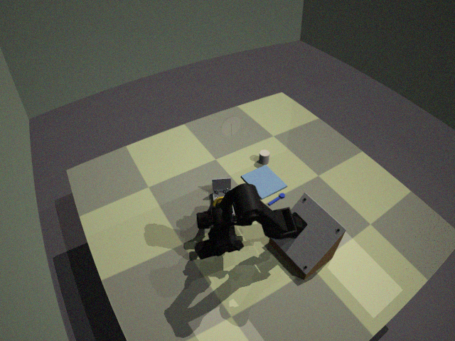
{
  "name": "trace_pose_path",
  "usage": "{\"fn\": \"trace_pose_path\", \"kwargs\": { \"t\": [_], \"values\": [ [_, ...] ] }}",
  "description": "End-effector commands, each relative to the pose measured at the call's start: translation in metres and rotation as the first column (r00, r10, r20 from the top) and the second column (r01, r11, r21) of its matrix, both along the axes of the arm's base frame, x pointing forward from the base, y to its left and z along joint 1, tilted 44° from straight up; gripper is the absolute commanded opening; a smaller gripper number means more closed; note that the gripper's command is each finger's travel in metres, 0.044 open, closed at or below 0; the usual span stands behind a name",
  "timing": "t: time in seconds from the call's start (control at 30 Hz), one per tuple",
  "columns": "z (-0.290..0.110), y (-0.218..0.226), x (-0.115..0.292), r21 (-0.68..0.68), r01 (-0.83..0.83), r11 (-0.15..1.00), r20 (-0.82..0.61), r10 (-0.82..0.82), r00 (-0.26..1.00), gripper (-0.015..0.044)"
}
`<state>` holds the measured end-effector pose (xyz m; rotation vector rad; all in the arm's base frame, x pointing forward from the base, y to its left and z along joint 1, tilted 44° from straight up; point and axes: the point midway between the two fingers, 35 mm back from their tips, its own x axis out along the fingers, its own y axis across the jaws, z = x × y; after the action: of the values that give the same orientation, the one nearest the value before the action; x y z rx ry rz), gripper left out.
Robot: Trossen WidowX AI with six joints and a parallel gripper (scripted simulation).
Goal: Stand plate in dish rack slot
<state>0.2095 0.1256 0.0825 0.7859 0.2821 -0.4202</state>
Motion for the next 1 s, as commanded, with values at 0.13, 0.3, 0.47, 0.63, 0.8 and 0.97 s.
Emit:
{"fn": "trace_pose_path", "kwargs": {
  "t": [0.13, 0.3, 0.47, 0.63, 0.8, 0.97],
  "values": [
    [-0.011, 0.001, 0.007, -0.001, 0.0, 1.0, -0.003, 0.0, 1.0, 0.0],
    [-0.013, -0.001, 0.012, 0.001, 0.001, 1.0, -0.001, -0.001, 1.0, 0.0],
    [-0.016, -0.004, 0.017, 0.004, 0.002, 1.0, 0.003, -0.002, 1.0, 0.0],
    [-0.019, -0.007, 0.022, 0.007, 0.003, 1.0, 0.006, -0.003, 1.0, 0.0],
    [-0.023, -0.005, 0.024, 0.01, 0.005, 1.0, 0.009, -0.005, 1.0, 0.0],
    [-0.035, 0.006, 0.024, 0.015, 0.005, 1.0, 0.013, -0.005, 1.0, 0.0]
  ]
}}
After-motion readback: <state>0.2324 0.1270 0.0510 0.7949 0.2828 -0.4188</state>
